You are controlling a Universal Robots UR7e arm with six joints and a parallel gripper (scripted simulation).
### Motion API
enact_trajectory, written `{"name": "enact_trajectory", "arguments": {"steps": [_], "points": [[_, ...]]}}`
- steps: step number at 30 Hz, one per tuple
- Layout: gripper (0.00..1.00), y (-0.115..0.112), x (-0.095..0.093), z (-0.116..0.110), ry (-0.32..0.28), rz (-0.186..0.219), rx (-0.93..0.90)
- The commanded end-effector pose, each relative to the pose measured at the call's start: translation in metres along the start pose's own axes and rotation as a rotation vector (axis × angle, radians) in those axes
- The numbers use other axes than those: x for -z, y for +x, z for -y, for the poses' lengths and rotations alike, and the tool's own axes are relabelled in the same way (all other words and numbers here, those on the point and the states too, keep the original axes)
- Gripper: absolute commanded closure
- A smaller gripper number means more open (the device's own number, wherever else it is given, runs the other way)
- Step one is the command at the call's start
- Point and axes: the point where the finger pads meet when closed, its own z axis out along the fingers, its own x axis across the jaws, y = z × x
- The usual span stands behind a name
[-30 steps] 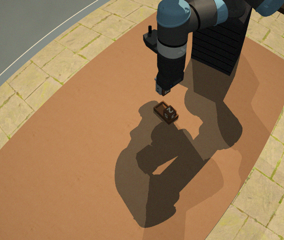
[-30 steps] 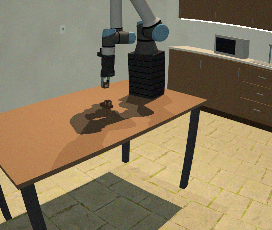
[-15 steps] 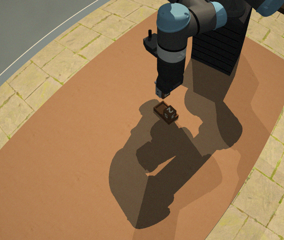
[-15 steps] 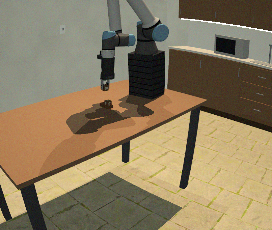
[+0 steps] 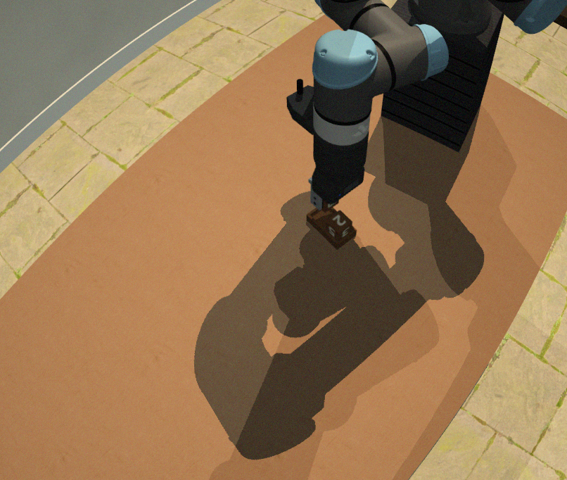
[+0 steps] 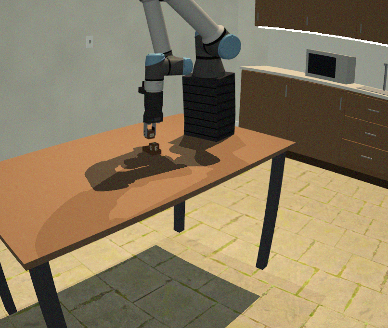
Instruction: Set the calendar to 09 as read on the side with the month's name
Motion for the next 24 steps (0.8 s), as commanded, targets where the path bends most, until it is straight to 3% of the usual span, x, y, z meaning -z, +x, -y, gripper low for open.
{"name": "enact_trajectory", "arguments": {"steps": [1,24], "points": [[0.40,-0.0005,-0.0069,0.0000,0.000,0.002,0.000],[0.40,-0.0005,-0.0094,0.0000,0.000,0.002,0.000]]}}
